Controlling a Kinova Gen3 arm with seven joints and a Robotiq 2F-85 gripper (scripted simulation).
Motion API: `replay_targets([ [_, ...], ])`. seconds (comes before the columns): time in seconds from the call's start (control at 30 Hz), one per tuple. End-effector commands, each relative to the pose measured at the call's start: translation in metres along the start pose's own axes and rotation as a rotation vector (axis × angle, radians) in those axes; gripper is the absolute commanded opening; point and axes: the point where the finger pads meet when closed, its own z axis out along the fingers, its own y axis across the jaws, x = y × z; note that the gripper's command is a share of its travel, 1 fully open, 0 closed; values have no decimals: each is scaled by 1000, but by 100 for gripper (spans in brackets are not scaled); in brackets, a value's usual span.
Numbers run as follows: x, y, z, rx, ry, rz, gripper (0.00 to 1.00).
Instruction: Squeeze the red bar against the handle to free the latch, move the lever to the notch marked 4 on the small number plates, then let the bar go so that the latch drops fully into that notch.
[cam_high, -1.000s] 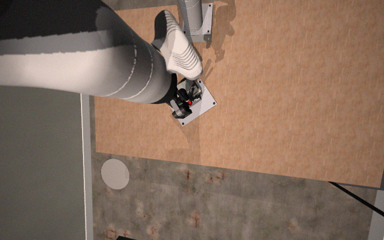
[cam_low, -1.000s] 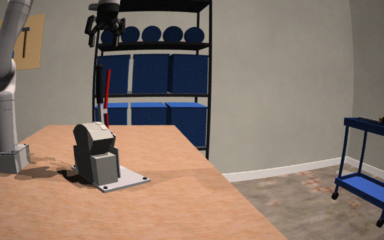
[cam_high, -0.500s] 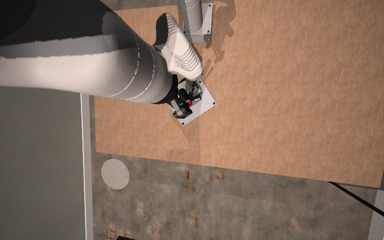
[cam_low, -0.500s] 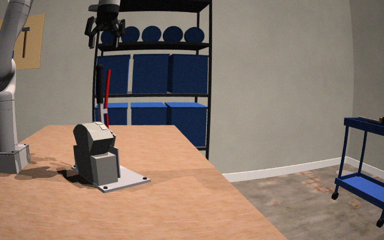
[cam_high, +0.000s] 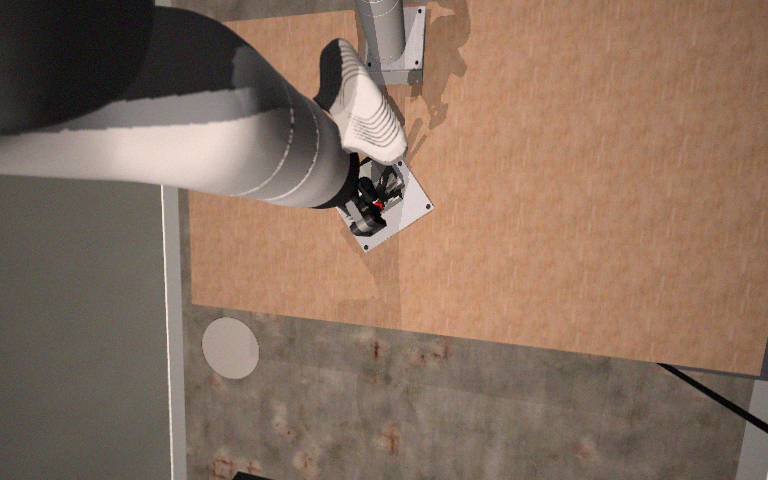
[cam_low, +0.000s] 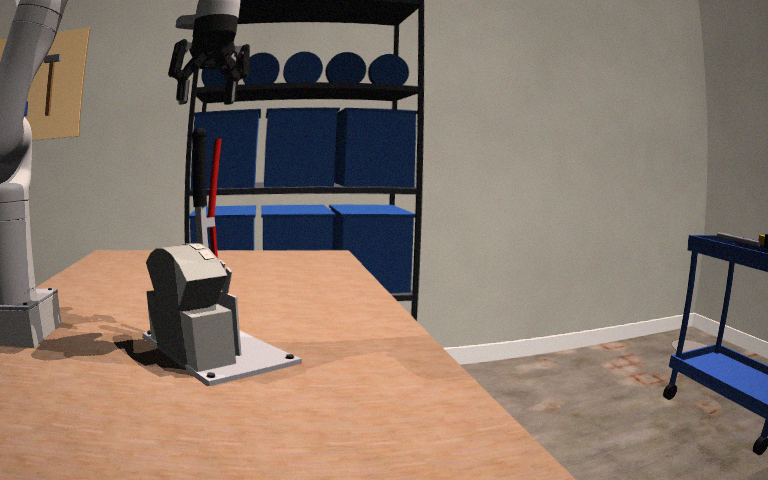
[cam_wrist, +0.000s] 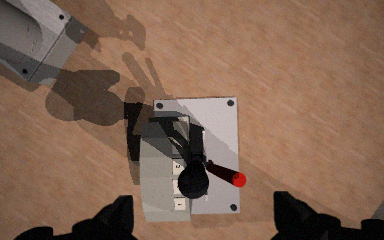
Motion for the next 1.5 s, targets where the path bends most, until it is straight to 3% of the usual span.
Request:
replay_targets([
  [0.0, 0, 0, 2, 0, 0, 0, 98],
  [0.63, 0, 0, 14, 0, 0, 0, 98],
  [1.47, 0, 0, 15, 0, 0, 0, 98],
])
